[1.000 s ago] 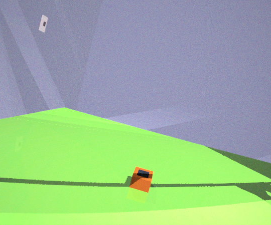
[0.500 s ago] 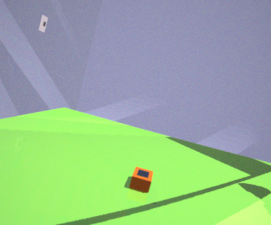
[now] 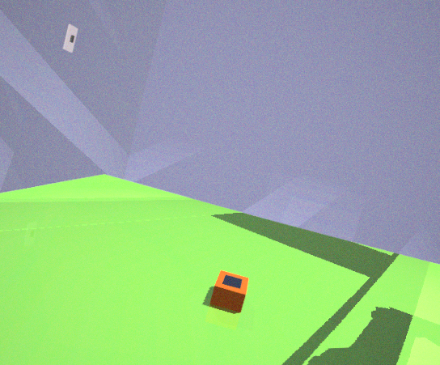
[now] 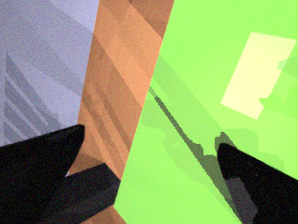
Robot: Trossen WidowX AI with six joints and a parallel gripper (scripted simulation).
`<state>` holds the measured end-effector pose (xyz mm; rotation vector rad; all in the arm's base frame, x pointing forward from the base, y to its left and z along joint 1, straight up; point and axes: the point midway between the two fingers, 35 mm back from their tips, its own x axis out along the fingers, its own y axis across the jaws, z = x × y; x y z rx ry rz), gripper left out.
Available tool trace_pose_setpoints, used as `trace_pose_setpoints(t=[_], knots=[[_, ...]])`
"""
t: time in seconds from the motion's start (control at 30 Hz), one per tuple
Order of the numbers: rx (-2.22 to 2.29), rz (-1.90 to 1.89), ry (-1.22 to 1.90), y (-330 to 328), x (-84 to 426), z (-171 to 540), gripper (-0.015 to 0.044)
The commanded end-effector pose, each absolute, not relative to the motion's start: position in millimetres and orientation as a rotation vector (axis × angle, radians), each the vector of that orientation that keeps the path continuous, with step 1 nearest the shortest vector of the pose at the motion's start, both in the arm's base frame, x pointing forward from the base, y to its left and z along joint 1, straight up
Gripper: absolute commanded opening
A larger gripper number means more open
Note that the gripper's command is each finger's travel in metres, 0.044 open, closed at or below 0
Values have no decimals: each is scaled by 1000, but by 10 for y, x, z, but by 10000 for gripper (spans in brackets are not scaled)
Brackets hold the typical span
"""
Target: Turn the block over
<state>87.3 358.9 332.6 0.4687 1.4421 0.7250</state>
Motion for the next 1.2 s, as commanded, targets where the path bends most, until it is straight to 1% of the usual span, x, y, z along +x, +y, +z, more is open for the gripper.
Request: trace_pose_setpoints(t=[0.0,0.3,0.6,0.8,1.0,1.07,1.17], knots=[[401,606,1359,3450,1556,3046,440],[277,369,1311,2789,2730,2481,440],[148,174,1351,1732,3545,1947,440],[54,80,1419,874,3849,1616,440],[-12,23,1516,-27,3933,1313,440],[-20,17,1534,-171,3925,1265,440],[-21,17,1536,-220,3916,1262,440]])
